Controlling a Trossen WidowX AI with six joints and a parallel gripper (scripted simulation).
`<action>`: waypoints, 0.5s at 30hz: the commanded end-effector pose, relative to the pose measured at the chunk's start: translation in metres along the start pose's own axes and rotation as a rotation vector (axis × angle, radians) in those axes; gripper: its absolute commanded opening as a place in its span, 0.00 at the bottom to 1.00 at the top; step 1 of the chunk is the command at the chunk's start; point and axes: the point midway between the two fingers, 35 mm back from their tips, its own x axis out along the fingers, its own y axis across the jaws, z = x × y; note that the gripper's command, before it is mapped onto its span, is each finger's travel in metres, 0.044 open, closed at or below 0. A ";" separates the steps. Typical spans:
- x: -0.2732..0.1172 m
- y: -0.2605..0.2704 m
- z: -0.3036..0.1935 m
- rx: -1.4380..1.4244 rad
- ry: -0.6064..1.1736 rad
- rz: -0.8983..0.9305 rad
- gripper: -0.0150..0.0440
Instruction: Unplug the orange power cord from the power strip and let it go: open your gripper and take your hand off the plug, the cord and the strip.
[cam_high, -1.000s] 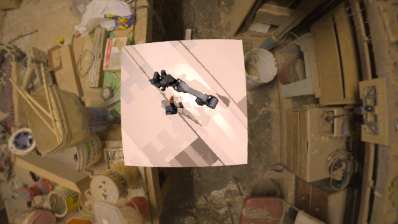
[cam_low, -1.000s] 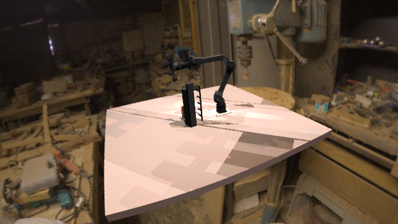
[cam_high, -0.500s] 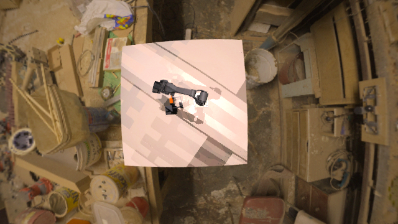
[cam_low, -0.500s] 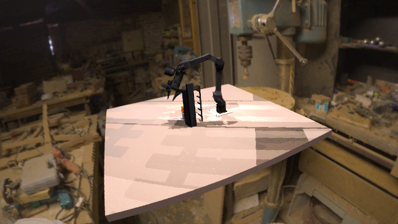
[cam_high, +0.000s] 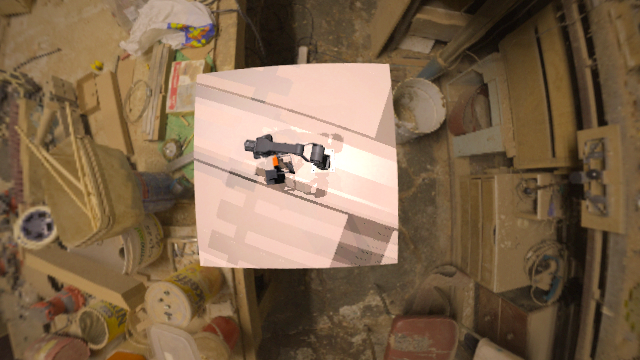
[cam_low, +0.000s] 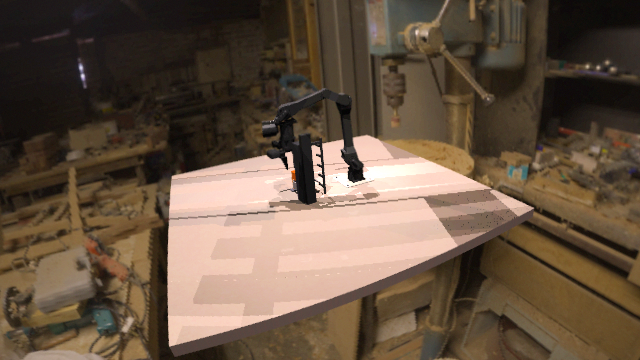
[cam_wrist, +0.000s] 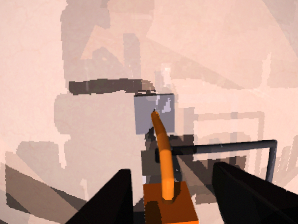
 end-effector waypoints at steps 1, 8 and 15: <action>0.000 0.001 -0.002 -0.009 -0.004 -0.005 0.53; 0.000 0.001 -0.013 -0.009 -0.003 -0.005 0.53; 0.000 0.001 -0.025 -0.009 -0.002 -0.005 0.53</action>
